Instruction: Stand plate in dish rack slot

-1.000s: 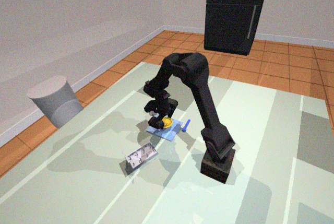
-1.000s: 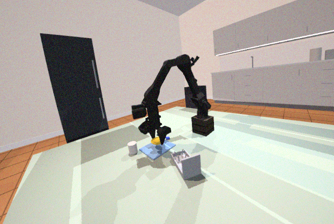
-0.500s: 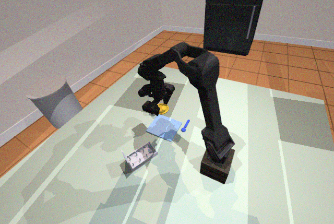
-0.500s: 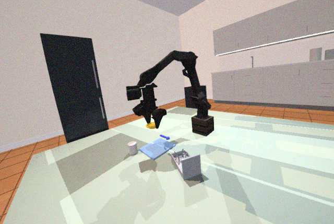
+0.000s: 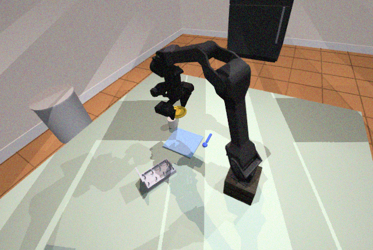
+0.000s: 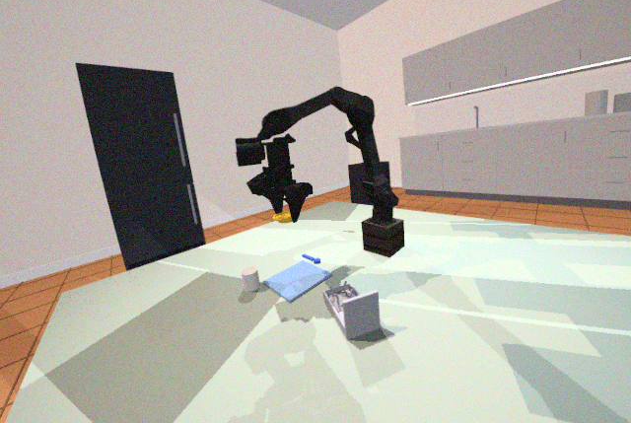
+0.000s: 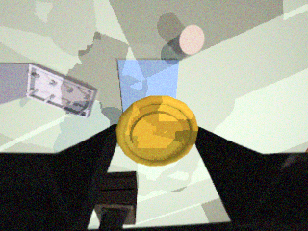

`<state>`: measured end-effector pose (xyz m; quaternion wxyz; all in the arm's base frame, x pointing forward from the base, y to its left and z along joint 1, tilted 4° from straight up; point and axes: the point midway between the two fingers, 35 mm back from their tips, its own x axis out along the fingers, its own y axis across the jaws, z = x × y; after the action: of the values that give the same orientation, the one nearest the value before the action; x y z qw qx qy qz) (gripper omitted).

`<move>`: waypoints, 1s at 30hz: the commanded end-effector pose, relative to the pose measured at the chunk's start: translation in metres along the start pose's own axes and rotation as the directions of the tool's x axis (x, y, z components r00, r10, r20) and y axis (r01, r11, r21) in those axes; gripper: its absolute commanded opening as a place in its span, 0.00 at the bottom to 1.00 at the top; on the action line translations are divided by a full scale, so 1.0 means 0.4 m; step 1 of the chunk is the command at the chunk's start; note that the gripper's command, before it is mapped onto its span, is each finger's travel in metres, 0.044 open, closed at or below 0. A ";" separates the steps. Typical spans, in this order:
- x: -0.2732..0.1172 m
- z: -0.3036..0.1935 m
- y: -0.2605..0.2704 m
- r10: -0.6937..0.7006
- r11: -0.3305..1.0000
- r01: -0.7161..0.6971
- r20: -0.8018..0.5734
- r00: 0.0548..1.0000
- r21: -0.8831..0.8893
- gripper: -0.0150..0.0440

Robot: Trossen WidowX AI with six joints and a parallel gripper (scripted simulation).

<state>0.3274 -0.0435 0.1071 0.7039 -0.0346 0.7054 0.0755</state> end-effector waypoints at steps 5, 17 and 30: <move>-0.004 -0.047 0.143 0.002 0.980 0.000 -0.008 1.000 0.200 0.25; 0.005 -0.107 0.253 0.009 0.926 -0.006 -0.008 1.000 0.378 0.25; 0.143 -0.006 0.282 0.262 0.939 -0.282 0.122 0.957 0.198 0.25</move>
<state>0.3015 0.0668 0.0668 0.7137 0.1359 0.6842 0.0637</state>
